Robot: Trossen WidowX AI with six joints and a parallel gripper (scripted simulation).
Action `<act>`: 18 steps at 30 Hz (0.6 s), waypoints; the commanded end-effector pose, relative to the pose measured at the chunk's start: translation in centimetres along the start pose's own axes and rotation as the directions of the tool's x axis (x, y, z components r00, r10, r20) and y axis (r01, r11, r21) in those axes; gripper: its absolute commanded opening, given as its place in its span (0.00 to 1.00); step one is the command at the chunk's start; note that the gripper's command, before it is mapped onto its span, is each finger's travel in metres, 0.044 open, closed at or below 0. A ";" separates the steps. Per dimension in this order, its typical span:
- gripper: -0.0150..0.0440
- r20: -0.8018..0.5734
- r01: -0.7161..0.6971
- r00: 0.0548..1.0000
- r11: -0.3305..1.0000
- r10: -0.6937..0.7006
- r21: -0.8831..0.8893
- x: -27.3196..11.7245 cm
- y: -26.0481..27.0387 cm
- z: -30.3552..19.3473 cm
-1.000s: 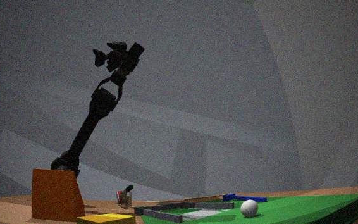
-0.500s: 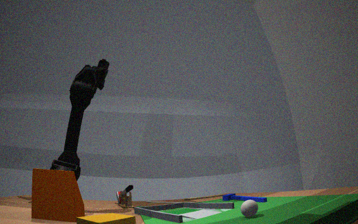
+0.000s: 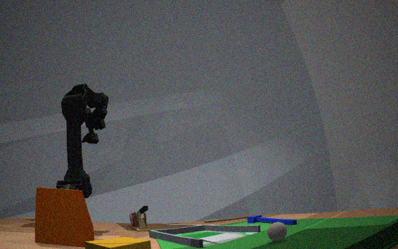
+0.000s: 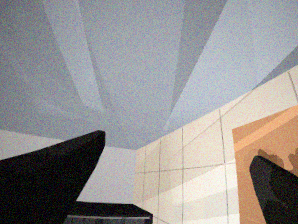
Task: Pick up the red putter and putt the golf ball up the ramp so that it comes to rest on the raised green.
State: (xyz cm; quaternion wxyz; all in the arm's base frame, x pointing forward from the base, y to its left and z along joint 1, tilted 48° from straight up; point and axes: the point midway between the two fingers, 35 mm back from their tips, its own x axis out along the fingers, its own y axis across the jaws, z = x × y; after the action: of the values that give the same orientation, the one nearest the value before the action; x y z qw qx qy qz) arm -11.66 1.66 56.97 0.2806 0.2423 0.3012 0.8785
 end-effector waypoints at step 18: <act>1.00 0.106 0.618 0.770 0.694 -0.629 -0.368 0.9 -21.6 5.7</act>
State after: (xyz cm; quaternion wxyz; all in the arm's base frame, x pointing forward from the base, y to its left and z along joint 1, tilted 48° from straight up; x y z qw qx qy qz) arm -2.96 17.62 48.23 0.5771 0.0849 0.1990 0.7875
